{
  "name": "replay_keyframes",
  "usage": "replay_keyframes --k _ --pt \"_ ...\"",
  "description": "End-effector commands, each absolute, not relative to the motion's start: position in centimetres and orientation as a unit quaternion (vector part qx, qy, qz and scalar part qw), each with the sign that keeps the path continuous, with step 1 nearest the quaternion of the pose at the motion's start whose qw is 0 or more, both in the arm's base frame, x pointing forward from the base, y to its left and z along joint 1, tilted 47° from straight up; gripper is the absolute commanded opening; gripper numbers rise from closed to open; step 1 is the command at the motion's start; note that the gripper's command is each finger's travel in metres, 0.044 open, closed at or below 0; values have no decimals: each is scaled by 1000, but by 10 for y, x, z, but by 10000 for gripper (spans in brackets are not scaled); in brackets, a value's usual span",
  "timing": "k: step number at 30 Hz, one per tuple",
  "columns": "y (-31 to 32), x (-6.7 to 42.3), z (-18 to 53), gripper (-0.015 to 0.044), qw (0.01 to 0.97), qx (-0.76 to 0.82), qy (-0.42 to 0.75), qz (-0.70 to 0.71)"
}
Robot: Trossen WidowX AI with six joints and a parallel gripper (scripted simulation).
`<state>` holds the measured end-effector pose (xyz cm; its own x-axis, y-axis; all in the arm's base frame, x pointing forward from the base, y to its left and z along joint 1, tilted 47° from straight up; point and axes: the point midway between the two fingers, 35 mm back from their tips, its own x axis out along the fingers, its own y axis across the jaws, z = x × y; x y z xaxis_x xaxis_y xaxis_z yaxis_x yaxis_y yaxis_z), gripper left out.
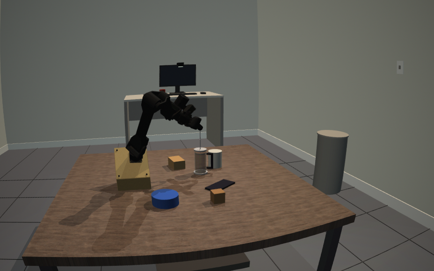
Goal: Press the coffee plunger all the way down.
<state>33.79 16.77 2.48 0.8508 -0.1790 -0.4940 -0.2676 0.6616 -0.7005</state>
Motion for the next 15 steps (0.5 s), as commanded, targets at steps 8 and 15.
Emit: replay_keyframes --k 8,15 --pt "168 339 24 117 870 -412 271 27" --pt "162 341 17 117 869 -412 272 27"
